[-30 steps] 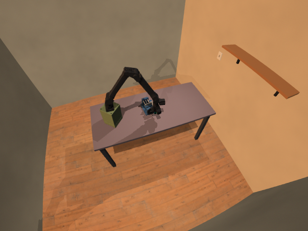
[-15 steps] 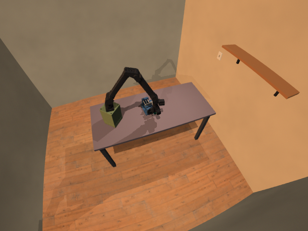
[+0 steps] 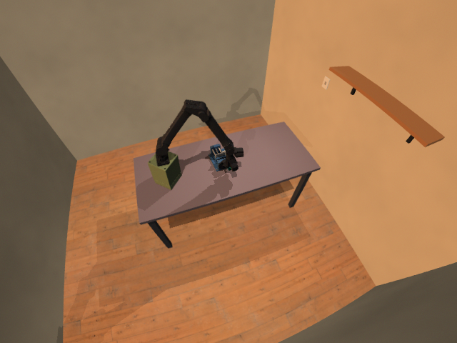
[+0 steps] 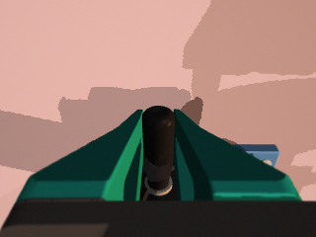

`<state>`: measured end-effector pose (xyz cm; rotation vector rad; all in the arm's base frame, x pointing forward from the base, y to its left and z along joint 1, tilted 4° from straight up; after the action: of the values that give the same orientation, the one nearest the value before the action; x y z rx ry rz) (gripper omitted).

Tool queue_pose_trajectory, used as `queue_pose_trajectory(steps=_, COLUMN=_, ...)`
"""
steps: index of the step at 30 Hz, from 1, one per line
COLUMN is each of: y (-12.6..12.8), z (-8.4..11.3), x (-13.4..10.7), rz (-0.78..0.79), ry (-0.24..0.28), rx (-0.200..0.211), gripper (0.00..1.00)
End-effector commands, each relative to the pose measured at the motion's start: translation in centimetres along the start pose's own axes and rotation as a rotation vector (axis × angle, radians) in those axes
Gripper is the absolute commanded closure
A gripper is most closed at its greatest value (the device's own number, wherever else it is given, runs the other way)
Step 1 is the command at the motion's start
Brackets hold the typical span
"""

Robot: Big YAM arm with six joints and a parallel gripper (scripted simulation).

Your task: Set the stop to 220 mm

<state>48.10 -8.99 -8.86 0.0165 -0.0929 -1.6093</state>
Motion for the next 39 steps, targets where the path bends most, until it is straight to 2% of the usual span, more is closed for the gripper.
queue_pose_trajectory(steps=1, y=-0.4, z=-1.6, x=0.8, rz=-0.002, ry=-0.006, rx=-0.003, gripper=0.94)
queue_pose_trajectory(steps=10, y=-0.6, z=-1.8, x=0.8, rz=-0.002, ry=-0.006, rx=-0.003, gripper=0.94)
queue_pose_trajectory(steps=18, y=-1.8, z=-2.8, x=0.9, rz=-0.001, ry=-0.006, rx=-0.01, gripper=0.94)
queue_pose_trajectory(steps=21, y=-1.3, z=-2.6, x=1.0, rz=-0.002, ry=-0.008, rx=0.001, gripper=0.94)
queue_pose_trajectory(steps=39, y=-3.3, z=-2.9, x=1.0, rz=-0.001, ry=-0.006, rx=-0.016, gripper=0.94)
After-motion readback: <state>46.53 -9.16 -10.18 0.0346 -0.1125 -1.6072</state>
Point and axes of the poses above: the point where the finger pads meet when closed, its own z axis back along the fingers, its own y axis across the jaws, x = y × z, the point moved 8 cm from there along z, back along the fingers, and after that the axes turned 7 degrees about -z, right-handed, at the moved point
